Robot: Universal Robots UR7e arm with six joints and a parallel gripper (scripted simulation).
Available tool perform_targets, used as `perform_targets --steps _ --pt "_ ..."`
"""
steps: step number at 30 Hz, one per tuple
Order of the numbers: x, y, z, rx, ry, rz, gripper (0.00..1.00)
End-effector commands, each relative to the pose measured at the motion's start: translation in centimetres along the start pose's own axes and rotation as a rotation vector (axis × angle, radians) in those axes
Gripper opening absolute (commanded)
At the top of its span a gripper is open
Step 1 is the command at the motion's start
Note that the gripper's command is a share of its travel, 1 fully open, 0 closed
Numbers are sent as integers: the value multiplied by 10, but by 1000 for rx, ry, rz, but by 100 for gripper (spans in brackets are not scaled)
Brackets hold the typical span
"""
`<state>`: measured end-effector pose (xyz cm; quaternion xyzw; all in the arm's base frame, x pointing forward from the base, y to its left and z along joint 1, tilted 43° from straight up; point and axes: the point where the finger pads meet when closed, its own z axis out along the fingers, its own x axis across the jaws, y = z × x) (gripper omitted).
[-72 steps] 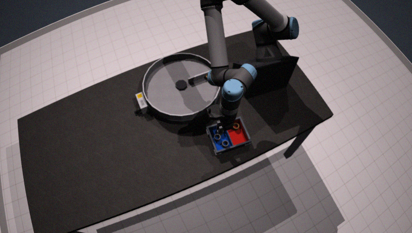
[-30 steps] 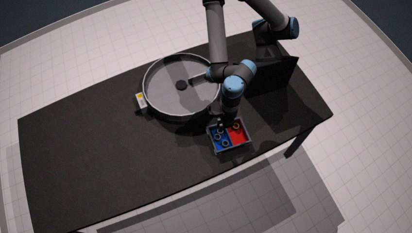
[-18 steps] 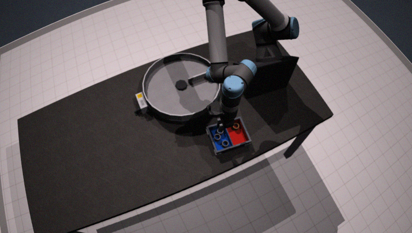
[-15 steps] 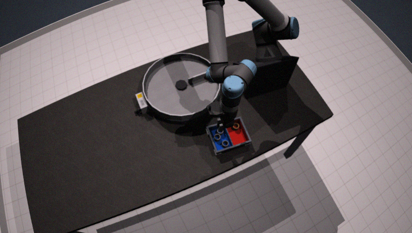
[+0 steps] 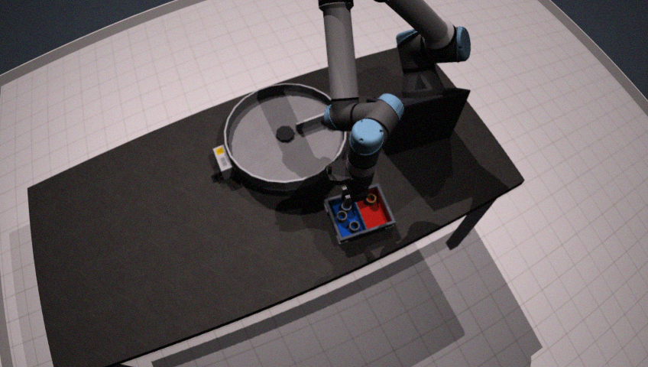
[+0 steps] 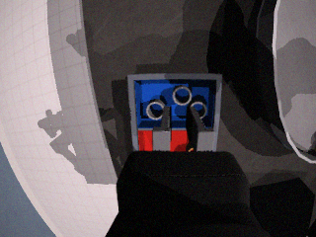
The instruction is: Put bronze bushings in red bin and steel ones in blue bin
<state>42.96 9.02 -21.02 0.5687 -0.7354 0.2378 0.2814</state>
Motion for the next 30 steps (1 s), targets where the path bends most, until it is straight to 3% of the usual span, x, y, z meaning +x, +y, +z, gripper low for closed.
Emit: perform_targets --steps 1,7,12,19,22,24,27,30 --pt "0 0 -1 1 -1 0 42" --pt "0 0 -1 1 -1 0 42" --pt "52 10 2 1 -1 0 40" --pt "68 13 3 1 -1 0 40" --pt "102 19 4 1 -1 0 40" --pt "113 22 5 1 -1 0 40" --pt "113 22 5 1 -1 0 40" --pt "147 28 7 1 -1 0 40"
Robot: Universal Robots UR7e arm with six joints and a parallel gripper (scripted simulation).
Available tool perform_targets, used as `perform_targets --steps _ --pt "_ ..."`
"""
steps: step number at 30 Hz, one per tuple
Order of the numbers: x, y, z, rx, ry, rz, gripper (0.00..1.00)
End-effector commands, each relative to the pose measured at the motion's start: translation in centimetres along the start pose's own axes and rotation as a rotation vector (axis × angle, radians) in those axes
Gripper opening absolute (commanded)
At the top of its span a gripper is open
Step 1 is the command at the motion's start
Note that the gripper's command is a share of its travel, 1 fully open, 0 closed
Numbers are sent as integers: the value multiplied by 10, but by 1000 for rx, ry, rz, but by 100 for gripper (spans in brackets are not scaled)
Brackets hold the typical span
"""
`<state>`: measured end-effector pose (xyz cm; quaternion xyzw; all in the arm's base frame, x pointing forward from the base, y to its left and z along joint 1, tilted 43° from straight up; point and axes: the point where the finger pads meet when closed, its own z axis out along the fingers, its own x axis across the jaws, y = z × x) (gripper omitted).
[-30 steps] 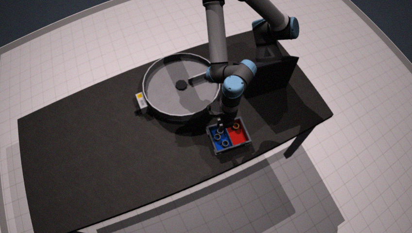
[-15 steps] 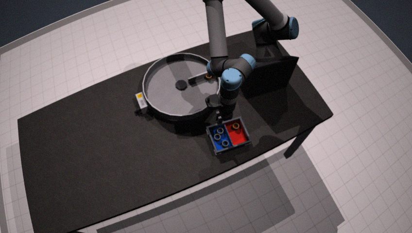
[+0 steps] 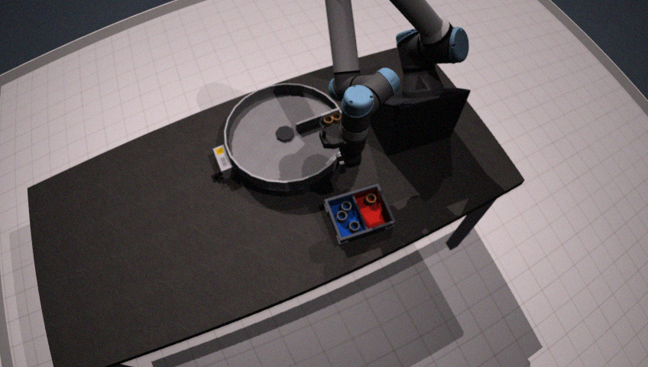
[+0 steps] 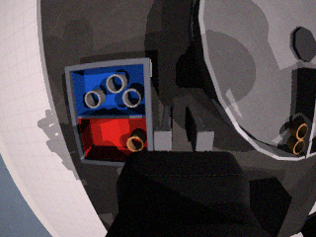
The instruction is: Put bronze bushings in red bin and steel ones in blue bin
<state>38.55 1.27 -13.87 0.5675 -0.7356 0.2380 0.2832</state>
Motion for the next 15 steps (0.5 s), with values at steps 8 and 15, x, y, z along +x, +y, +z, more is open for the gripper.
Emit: perform_targets --steps 8,15 --pt "58 10 2 3 -4 -1 40" --pt "114 21 5 3 -4 -1 40"
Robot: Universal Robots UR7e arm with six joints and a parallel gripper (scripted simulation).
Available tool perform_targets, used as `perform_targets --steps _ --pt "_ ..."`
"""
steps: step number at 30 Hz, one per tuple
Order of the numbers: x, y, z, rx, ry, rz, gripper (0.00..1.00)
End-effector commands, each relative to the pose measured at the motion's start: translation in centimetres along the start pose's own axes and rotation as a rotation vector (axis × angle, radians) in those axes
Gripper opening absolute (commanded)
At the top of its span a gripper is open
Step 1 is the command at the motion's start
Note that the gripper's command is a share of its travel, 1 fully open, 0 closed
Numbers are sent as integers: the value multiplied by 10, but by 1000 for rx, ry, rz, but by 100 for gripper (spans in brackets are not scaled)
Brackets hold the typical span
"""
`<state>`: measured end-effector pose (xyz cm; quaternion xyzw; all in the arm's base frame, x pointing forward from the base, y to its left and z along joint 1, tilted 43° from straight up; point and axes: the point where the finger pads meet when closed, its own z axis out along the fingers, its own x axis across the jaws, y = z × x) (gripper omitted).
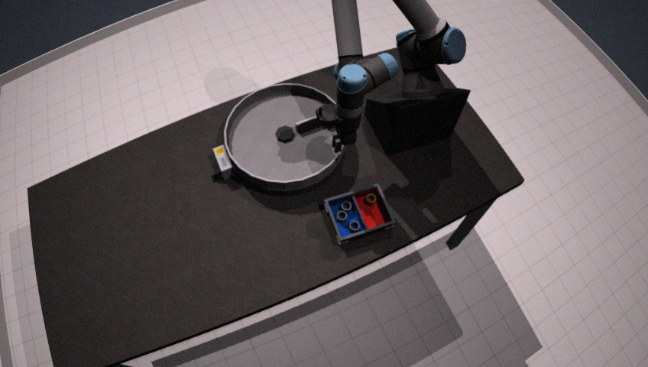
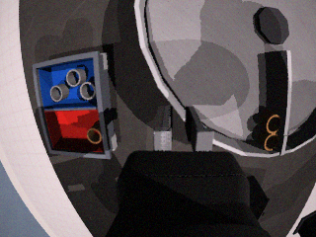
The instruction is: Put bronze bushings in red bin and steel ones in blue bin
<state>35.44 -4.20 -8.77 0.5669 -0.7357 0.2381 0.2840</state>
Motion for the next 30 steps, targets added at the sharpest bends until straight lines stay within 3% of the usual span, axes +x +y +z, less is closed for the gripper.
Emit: perform_targets --steps 1,4,6,8,11,15,18,21,30 --pt "35 6 1 4 -5 -1 40" --pt "35 6 1 4 -5 -1 40" --pt "58 10 2 4 -5 -1 40" --pt "58 10 2 4 -5 -1 40" --pt "90 16 4 4 -5 -1 40" --pt "92 17 4 4 -5 -1 40" --pt "126 23 6 4 -5 -1 40" --pt "146 27 7 4 -4 -1 40" --pt "149 28 7 4 -5 -1 40"
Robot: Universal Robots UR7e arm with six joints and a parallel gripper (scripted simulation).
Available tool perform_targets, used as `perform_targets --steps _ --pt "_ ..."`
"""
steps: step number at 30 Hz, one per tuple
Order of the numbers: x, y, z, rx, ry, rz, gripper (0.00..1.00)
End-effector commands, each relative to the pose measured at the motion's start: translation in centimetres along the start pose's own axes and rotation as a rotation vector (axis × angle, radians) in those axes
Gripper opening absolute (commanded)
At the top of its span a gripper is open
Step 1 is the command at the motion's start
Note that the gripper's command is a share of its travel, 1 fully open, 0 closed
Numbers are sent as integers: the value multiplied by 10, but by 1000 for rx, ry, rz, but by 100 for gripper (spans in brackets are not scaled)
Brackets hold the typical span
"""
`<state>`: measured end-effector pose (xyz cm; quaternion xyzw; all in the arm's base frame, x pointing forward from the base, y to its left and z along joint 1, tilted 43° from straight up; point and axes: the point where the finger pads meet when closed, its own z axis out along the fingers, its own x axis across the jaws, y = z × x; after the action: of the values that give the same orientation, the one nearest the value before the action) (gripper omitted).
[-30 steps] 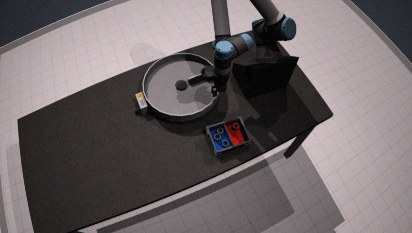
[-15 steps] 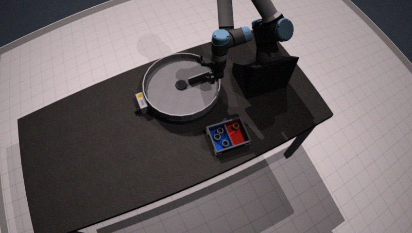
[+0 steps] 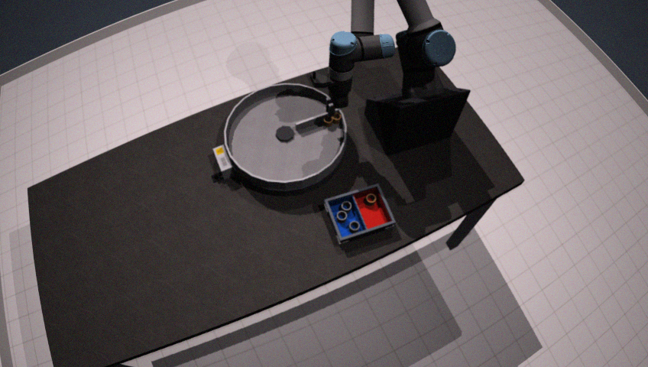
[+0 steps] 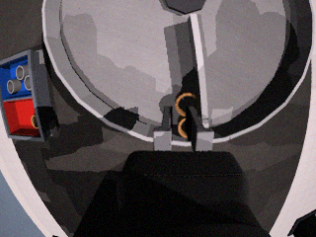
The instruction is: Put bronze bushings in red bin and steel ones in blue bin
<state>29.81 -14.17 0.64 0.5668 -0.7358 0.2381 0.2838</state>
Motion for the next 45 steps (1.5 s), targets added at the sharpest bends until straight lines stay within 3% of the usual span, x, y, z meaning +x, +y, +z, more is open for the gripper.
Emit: perform_targets --steps 1,9,14,27,45 --pt "4 0 0 4 -5 -2 40" --pt "3 0 14 3 -3 -1 40" --pt "3 0 14 3 -3 -1 40" --pt "4 0 44 3 -4 -2 40" --pt "4 0 50 3 -4 -2 40"
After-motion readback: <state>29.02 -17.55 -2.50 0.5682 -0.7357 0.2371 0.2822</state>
